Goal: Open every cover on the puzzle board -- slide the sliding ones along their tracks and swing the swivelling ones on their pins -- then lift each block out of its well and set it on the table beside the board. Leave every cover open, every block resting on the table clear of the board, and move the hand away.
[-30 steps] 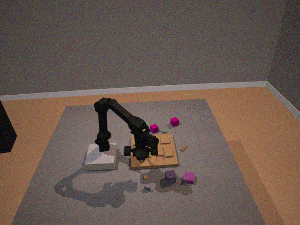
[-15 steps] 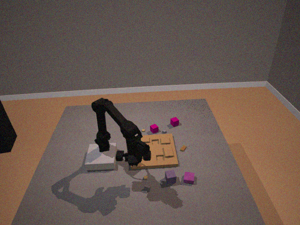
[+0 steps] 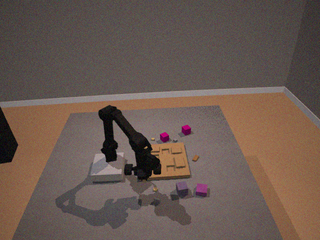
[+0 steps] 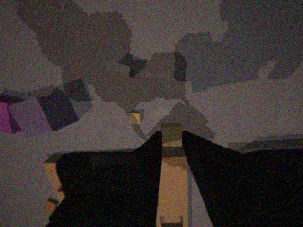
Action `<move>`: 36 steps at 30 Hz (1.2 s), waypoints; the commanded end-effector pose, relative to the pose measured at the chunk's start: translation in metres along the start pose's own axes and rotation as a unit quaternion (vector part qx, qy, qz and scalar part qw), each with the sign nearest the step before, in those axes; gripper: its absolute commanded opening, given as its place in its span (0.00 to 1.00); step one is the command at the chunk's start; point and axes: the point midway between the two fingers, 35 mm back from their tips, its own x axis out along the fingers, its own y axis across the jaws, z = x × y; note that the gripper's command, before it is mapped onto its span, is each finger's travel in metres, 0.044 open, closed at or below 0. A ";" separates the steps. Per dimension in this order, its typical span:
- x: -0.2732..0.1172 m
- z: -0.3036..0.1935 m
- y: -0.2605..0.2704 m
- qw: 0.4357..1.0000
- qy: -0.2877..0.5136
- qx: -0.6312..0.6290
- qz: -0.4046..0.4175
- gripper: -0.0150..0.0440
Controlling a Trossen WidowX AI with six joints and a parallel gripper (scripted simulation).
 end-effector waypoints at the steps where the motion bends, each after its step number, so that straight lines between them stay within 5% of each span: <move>1: 0.009 -0.001 -0.002 1.000 0.004 -0.002 -0.006 0.39; 36: 0.067 -0.002 -0.003 1.000 0.004 -0.002 -0.006 0.39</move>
